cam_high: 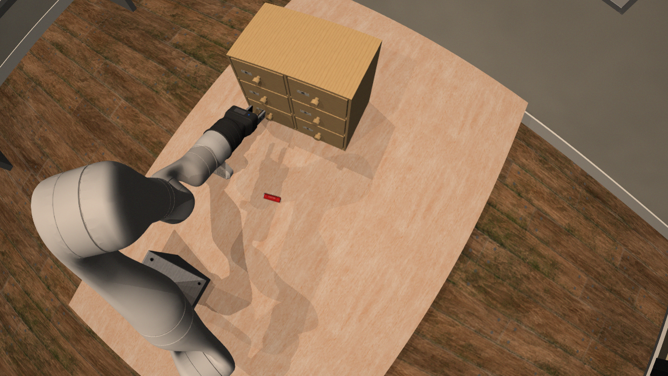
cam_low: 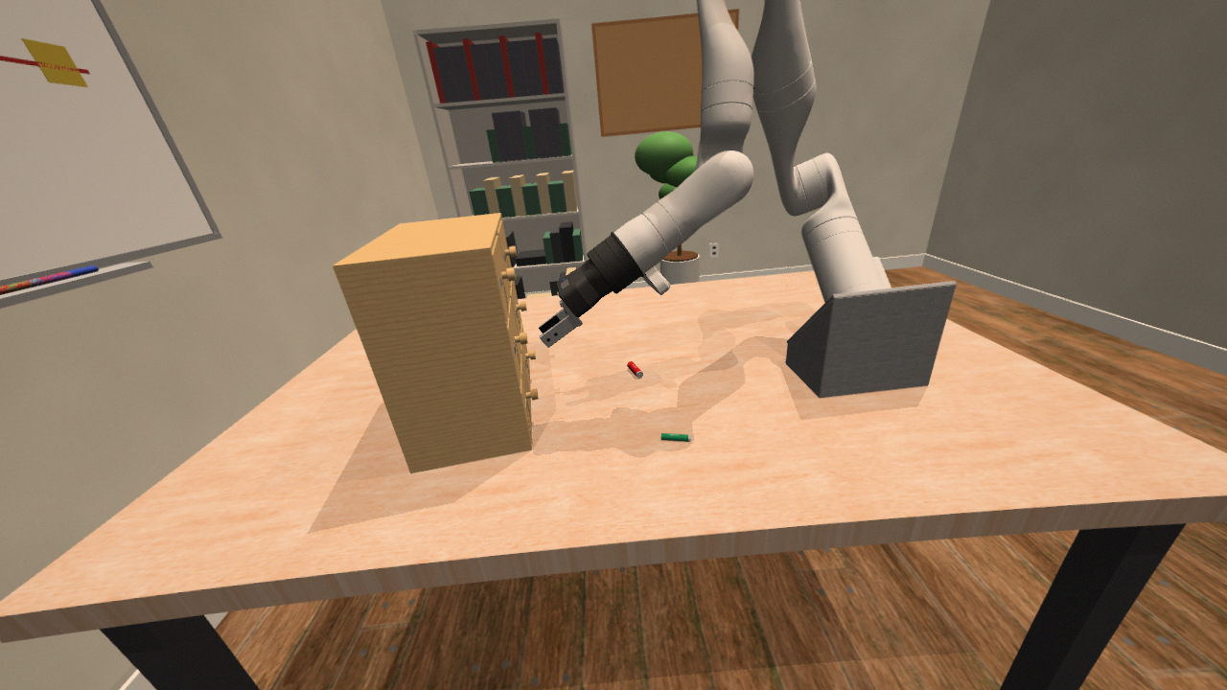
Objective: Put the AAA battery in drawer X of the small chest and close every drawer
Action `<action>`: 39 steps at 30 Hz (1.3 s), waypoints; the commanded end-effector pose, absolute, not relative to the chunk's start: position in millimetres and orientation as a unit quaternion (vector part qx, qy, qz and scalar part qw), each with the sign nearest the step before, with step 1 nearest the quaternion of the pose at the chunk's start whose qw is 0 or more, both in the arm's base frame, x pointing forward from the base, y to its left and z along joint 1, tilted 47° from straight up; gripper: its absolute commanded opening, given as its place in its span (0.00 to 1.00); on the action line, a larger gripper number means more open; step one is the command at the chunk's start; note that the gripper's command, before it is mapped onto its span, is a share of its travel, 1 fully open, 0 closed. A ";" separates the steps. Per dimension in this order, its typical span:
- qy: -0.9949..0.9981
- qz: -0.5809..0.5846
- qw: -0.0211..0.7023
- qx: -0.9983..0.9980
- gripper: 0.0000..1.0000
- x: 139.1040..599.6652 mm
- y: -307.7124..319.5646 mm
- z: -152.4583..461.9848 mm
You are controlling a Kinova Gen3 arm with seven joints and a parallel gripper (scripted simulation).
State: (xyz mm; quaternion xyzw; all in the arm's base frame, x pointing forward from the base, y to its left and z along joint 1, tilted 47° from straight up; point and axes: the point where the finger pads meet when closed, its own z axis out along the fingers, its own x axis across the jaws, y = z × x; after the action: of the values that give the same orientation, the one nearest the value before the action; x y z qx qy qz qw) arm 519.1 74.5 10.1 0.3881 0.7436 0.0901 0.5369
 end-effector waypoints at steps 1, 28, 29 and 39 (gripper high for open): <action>0.744 0.091 0.537 0.388 0.67 519.5 75.5 10.5; 0.744 0.091 0.537 0.388 0.67 528.4 76.3 9.8; 0.744 0.091 0.537 0.388 0.67 530.0 76.5 9.7; 0.744 0.091 0.537 0.388 0.67 547.0 78.2 8.4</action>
State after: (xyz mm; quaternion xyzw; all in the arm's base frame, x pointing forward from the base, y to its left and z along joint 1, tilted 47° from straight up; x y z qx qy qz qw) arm 543.1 77.9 7.9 0.3864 0.7451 0.0895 0.5362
